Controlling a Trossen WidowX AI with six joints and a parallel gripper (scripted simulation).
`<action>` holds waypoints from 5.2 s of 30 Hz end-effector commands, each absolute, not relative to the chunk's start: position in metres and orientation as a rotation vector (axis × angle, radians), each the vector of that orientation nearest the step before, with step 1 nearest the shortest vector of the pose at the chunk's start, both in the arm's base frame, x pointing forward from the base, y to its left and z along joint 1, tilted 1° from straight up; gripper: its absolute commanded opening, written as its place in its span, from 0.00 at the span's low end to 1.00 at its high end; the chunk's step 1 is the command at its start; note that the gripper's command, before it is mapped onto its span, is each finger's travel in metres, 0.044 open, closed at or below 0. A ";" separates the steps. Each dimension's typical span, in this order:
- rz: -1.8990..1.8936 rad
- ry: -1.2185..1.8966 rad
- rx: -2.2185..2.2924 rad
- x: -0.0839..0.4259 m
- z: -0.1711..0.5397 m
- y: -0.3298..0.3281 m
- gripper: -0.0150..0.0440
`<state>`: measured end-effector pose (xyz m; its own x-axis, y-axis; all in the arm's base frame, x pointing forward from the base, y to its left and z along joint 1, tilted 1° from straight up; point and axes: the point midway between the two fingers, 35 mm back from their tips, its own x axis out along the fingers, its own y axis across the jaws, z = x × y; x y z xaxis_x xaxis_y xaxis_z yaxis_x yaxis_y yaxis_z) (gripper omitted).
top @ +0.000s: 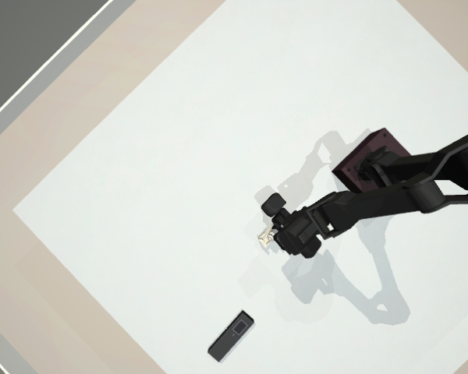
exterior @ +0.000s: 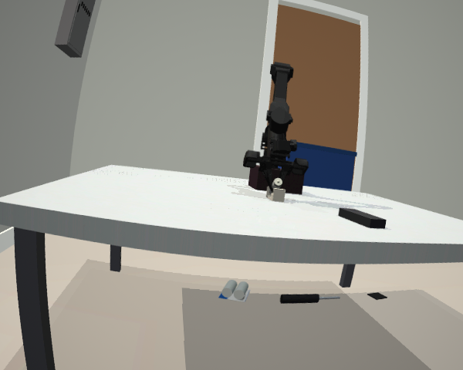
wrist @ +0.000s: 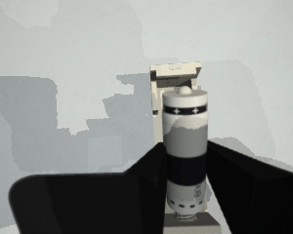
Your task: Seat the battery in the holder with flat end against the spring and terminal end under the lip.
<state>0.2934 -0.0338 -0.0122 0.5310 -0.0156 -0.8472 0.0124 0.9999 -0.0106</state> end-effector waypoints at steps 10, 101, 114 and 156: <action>-0.014 1.031 -0.005 0.288 -0.016 -0.033 0.39; -0.006 1.281 -0.002 0.302 -0.023 -0.034 0.39; -0.003 1.353 -0.003 0.304 -0.024 -0.034 0.39; 0.006 1.521 -0.003 0.315 -0.023 -0.033 0.39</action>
